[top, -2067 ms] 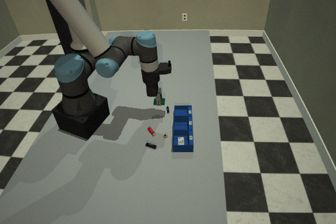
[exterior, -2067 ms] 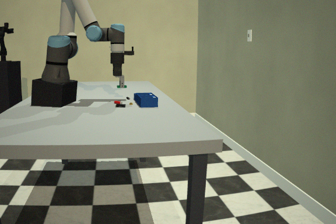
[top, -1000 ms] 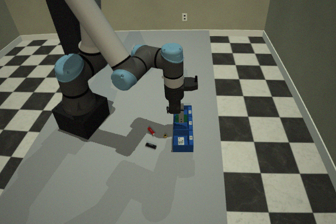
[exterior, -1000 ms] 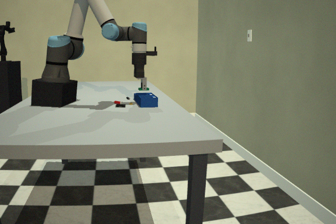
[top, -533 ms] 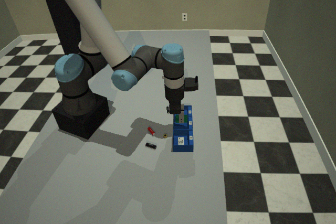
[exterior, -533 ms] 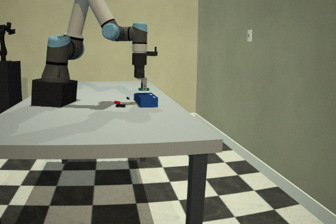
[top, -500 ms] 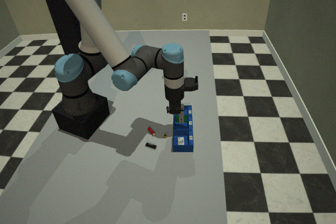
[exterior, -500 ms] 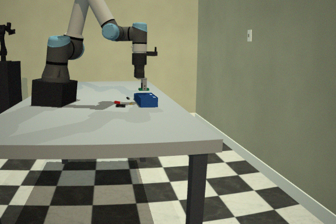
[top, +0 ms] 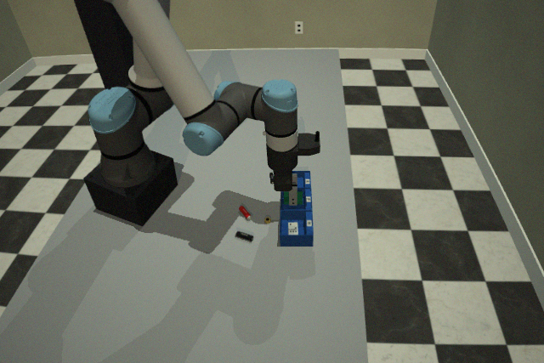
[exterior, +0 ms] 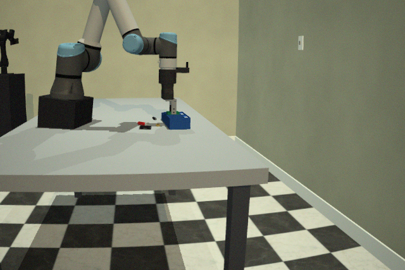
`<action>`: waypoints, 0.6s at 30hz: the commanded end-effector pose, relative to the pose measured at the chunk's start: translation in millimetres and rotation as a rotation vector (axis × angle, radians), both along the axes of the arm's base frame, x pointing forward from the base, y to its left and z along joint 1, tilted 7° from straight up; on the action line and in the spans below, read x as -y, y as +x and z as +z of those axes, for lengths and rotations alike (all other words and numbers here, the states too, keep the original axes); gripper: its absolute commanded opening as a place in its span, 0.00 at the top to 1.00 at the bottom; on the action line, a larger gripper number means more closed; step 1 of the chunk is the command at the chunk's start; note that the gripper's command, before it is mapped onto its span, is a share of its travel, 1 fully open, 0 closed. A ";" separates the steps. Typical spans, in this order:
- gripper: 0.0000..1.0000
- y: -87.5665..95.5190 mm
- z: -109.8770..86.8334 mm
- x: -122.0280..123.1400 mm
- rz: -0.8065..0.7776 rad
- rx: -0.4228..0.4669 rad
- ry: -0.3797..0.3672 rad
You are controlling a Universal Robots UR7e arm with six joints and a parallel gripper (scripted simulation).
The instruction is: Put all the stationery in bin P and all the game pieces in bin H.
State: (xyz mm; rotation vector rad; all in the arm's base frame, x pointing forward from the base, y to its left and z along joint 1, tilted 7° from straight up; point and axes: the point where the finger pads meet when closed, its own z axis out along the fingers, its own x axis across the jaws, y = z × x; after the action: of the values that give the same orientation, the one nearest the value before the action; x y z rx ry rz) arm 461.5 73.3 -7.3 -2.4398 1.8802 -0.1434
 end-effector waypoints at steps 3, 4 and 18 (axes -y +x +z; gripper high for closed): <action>0.30 1.5 -13.8 -0.9 0.001 0.003 0.000; 0.30 1.7 -15.8 -0.9 0.001 0.003 0.000; 0.30 5.7 -27.1 -0.3 0.000 0.007 -0.001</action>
State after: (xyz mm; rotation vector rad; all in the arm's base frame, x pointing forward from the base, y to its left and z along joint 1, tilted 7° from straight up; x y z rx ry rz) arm 465.5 72.9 -35.7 -2.4392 1.8806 -0.1438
